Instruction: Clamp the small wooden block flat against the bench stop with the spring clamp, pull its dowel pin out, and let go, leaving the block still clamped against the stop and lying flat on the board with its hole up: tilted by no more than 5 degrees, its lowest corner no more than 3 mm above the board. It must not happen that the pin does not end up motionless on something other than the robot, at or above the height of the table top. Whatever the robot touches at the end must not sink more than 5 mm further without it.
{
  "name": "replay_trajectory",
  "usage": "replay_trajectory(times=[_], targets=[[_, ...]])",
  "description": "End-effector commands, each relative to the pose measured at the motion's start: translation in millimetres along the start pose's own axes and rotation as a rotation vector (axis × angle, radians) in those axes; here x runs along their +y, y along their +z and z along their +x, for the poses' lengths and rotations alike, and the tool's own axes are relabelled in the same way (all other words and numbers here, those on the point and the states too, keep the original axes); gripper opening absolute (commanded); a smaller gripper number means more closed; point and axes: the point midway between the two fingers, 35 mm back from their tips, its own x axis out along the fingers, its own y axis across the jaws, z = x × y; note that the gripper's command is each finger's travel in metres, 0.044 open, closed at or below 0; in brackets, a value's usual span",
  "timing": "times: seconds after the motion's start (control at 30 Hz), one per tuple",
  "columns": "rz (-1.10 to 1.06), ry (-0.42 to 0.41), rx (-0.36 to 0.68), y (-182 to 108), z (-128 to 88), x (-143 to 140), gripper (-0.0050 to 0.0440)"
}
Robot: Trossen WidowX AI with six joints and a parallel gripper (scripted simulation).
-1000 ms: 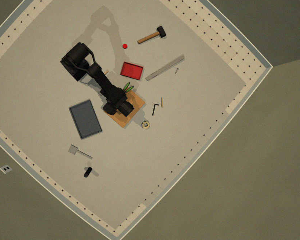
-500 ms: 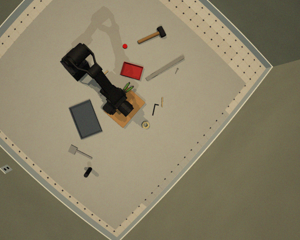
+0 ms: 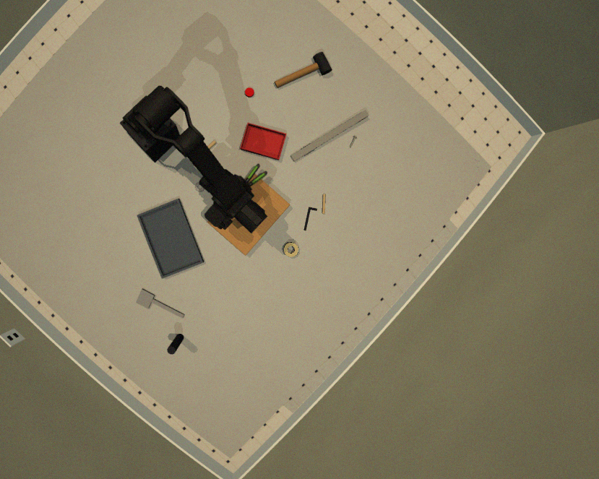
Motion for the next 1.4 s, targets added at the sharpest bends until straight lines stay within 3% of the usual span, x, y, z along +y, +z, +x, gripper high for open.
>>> replay_trajectory(times=[0.0, 0.33, 0.93, 1.13, 1.37], targets=[[0.002, -0.002, 0.004, -0.7, 1.0, -0.7, 0.021], [0.002, -0.002, 0.004, -0.7, 1.0, -0.7, 0.011], [0.001, -0.002, 0.004, -0.7, 1.0, -0.7, 0.0], [-0.026, -0.002, 0.004, -0.5, 0.7, -0.7, 0.0], [-0.216, -0.002, 0.004, -0.2, 0.1, -0.7, 0.0]])
